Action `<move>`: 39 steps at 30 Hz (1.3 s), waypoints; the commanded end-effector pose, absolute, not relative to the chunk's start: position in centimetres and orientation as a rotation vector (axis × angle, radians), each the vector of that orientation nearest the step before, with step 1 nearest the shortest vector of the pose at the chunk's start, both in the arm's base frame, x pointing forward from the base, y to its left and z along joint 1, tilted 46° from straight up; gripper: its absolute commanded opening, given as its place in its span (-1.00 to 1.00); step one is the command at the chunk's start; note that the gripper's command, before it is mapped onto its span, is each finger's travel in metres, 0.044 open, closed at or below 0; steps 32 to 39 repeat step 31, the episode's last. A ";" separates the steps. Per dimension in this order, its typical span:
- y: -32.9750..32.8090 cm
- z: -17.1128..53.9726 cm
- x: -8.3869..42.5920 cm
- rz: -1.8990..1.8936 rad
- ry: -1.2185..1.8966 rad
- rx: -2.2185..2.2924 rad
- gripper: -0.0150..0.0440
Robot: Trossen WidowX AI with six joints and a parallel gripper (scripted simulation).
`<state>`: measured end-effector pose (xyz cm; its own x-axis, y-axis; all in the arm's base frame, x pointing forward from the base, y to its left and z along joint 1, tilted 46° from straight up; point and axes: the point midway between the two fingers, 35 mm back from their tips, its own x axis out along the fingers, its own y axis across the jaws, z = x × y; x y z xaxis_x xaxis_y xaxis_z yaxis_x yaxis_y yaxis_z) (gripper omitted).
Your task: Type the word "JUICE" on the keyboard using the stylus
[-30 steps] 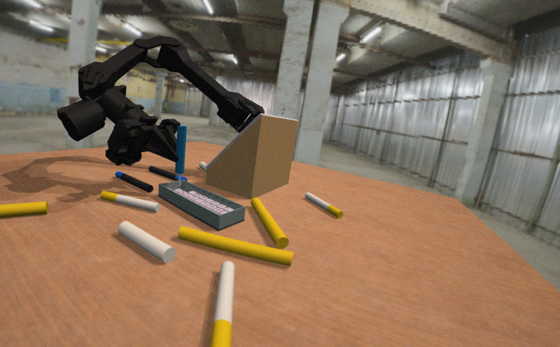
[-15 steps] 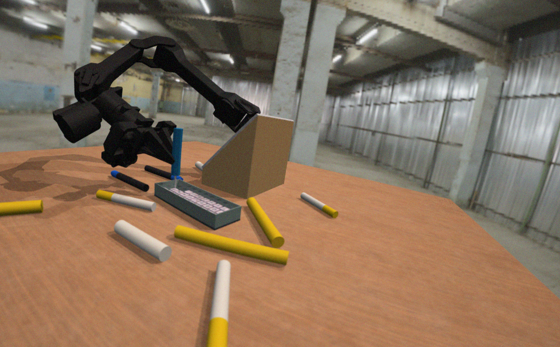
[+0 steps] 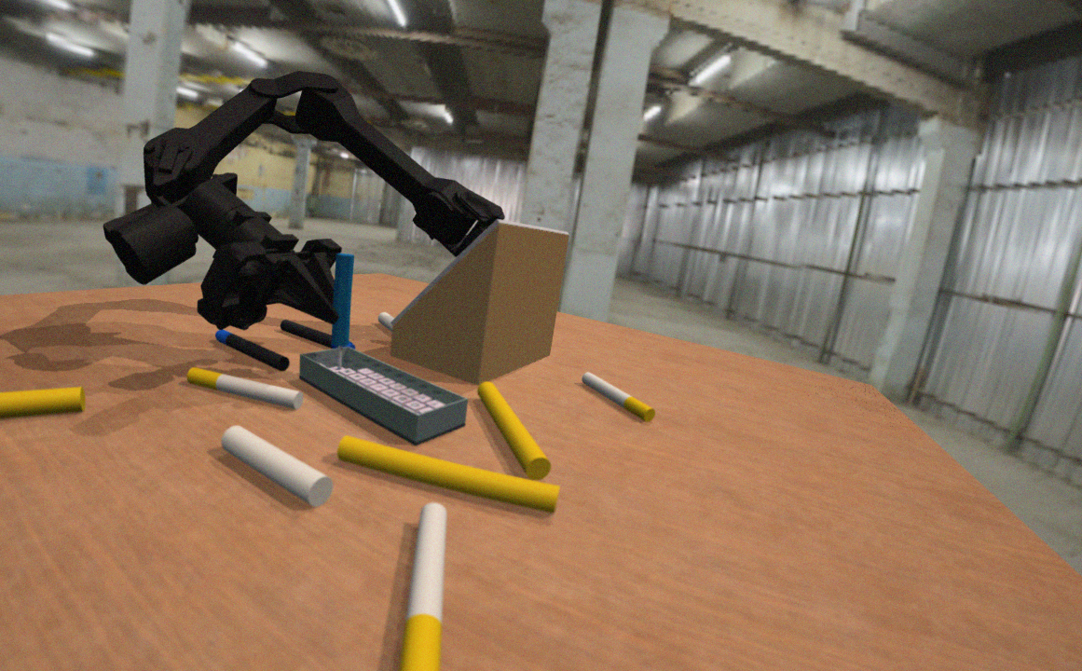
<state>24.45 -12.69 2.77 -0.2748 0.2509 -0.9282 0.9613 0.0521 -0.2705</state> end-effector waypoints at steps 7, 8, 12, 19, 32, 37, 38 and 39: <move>-12.7 2.7 24.4 -1.266 1.622 1.233 -0.22; -12.7 2.7 24.4 -1.266 1.622 1.233 -0.22; -12.2 3.2 24.6 -1.266 1.622 1.233 -0.22; -10.1 5.3 25.0 -1.265 1.622 1.234 -0.22; -10.3 5.1 24.9 -1.266 1.623 1.225 -0.22; -10.3 5.1 24.9 -1.266 1.623 1.225 -0.22; -10.3 5.1 24.9 -1.266 1.623 1.225 -0.22; -10.3 5.1 24.9 -1.266 1.623 1.225 -0.22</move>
